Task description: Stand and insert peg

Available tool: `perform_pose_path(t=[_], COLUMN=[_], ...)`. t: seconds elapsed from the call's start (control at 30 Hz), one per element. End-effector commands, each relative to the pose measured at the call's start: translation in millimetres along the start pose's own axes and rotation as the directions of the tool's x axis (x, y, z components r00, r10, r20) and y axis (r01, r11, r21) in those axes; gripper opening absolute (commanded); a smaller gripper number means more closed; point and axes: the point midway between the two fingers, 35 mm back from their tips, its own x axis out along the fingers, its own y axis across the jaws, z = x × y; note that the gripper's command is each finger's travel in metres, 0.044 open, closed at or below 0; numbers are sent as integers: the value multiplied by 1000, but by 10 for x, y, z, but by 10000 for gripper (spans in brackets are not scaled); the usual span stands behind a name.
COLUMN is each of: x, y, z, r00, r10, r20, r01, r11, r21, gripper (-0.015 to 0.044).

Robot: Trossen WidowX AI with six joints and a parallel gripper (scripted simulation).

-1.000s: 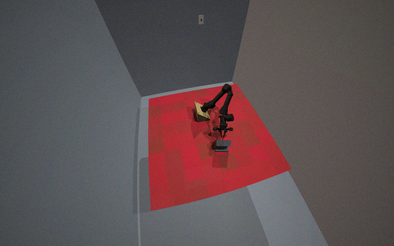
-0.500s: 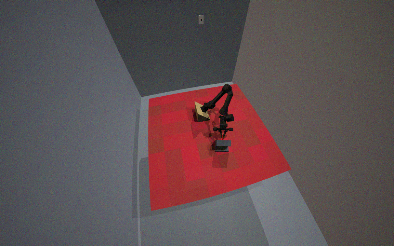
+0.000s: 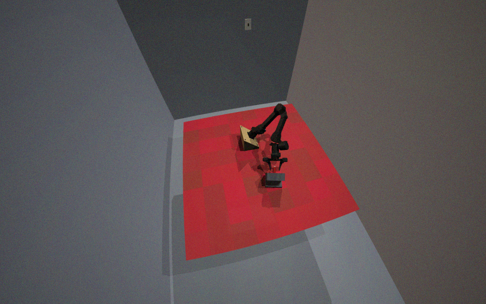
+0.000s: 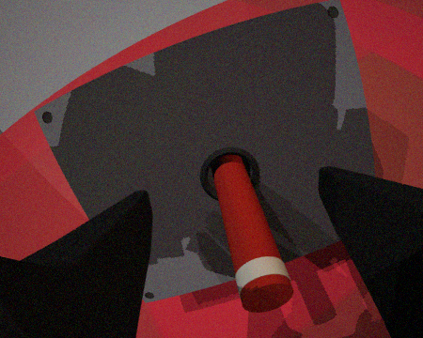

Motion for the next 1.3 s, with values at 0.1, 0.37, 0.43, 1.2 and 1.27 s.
perform_pose_path(t=[0.1, 0.37, 0.43, 1.2, 1.27], x=[-39, -110, -127, -327, -344], y=[3, 15, 18, 51, 54], z=[2, 9, 10, 27, 29], r00=[1000, 1000, 1000, 1000, 1000], r10=[-1, 0, 1, 3, 4], r20=[0, 1, 1, 4, 4], r01=[1, 0, -1, -3, -4], r11=[1000, 1000, 1000, 1000, 1000], r21=[0, 0, 0, 0, 0], gripper=[440, 440, 440, 440, 440])
